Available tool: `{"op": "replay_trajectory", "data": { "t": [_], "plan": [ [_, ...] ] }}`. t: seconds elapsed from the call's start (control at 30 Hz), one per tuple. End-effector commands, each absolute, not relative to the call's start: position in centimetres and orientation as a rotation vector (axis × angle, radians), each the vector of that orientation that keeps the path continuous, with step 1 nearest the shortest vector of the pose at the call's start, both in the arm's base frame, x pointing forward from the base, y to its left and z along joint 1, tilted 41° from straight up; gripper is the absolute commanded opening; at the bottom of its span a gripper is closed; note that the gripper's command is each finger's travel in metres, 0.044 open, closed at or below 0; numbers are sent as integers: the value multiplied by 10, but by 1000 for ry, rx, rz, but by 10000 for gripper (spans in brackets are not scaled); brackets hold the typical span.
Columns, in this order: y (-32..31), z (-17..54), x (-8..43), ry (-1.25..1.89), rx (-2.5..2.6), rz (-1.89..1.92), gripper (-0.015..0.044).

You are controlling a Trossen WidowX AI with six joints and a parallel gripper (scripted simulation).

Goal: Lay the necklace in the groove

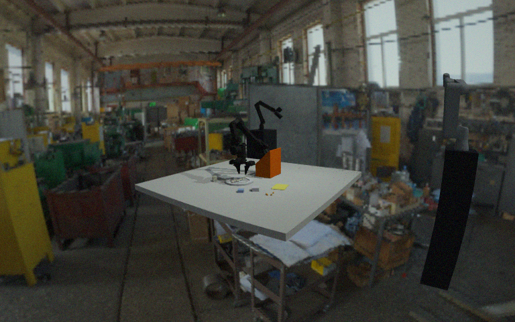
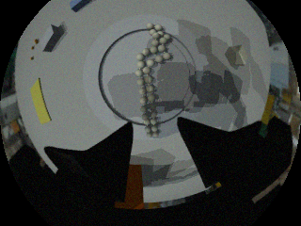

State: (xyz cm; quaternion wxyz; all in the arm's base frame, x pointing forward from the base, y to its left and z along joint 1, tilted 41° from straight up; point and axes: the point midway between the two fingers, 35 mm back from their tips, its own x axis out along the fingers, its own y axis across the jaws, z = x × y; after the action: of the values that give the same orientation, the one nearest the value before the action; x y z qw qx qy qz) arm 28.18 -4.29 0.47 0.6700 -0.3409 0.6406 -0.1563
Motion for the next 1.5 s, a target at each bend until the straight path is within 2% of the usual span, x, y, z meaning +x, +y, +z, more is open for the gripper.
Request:
{"op": "replay_trajectory", "data": {
  "t": [0.0, 0.73, 1.07, 1.47],
  "plan": [
    [-44, 2, 283, 1442, -770, -351, 250],
    [-65, -19, 284, 1443, -776, -352, 250],
    [-63, -16, 285, 1438, -768, -355, 0],
    [-63, -16, 285, 1438, -768, -355, 0]
  ]
}}
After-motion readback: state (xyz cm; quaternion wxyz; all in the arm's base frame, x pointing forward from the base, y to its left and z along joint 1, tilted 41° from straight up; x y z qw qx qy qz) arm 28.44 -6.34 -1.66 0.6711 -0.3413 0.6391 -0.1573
